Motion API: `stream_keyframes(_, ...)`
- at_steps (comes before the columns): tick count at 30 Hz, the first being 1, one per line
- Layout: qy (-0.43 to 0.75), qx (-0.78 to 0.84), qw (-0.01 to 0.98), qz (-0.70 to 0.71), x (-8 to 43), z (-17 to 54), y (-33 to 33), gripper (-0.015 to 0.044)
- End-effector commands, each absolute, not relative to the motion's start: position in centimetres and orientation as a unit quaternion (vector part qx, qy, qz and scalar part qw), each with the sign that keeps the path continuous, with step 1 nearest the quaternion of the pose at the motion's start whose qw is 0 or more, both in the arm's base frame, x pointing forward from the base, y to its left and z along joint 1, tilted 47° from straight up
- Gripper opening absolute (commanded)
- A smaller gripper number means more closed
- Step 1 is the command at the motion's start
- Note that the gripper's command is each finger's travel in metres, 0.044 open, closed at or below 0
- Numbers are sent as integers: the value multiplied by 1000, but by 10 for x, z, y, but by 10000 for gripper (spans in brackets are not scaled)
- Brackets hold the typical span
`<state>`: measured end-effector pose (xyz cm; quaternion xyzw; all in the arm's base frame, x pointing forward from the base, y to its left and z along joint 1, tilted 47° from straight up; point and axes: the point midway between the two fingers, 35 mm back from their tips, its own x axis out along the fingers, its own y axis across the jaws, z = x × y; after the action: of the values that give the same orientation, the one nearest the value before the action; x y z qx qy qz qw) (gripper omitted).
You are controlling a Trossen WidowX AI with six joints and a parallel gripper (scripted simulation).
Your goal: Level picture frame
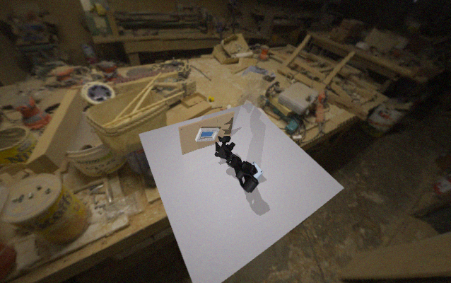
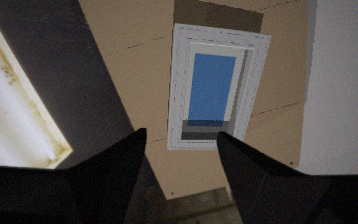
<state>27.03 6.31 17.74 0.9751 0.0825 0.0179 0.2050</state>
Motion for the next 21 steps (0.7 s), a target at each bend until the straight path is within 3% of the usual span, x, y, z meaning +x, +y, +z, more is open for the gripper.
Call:
stream_keyframes(1, 80, 976, 203, 18, 272, 179, 64, 260)
stream_keyframes(10, 79, 976, 203, 18, 281, 182, 66, 260)
stream_keyframes(21, 79, 976, 203, 20, 350, 180, 77, 260)
